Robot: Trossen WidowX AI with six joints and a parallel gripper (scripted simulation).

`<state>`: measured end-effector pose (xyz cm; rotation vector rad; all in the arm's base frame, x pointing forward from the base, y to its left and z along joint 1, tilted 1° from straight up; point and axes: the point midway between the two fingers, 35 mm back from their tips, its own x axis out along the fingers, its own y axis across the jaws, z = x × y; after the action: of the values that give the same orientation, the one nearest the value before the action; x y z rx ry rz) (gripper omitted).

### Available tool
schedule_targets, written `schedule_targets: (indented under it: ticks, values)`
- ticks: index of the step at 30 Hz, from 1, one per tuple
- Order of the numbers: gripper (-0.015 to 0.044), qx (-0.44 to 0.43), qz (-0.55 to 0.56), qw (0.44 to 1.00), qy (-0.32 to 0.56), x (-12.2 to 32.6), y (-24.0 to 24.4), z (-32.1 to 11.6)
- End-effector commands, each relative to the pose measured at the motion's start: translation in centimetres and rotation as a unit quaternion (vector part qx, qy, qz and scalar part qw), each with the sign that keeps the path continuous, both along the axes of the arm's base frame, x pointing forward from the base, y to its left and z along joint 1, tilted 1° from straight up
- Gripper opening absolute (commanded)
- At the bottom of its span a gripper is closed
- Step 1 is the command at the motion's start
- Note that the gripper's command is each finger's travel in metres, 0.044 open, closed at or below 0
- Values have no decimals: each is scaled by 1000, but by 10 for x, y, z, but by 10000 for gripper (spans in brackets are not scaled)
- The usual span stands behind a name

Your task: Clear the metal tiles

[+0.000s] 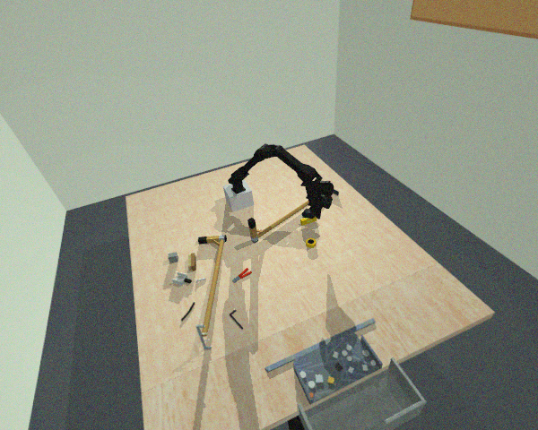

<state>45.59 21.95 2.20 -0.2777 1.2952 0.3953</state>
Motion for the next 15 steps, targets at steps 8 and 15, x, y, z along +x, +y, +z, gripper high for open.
schedule_targets:
  ticks: [8,15]
  values:
    - [0,-1,1,1000,5,-5,-1,-32]
    - [0,-2,1,1000,5,-7,-2,-50]
